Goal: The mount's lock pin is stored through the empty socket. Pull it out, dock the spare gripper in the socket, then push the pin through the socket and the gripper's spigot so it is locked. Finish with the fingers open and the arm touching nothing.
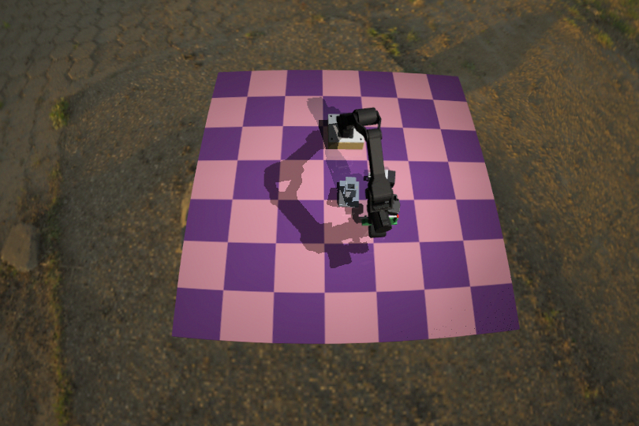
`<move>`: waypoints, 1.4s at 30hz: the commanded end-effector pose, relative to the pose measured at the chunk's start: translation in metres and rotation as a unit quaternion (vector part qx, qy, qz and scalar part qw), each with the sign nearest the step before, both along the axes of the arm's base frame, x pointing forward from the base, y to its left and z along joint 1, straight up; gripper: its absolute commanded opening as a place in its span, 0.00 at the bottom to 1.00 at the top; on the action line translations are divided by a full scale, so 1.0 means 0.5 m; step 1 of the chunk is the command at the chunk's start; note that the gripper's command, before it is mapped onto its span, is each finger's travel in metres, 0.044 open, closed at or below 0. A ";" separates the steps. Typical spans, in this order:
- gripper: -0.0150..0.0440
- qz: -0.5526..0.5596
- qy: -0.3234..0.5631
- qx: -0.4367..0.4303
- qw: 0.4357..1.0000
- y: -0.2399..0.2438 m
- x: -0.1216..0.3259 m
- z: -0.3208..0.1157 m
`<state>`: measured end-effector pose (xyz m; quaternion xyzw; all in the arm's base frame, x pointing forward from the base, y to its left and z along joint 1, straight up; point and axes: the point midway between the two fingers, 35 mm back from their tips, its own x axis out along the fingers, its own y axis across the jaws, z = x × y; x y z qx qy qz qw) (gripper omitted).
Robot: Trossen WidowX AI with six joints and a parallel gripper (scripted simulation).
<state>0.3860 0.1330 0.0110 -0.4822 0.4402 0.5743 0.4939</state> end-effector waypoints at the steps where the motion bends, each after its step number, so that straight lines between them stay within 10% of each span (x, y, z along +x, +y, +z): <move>1: 0.25 0.003 0.004 -0.001 1.000 -0.001 -0.002 -0.013; 42: 0.25 0.000 0.001 0.000 1.000 0.000 0.000 -0.004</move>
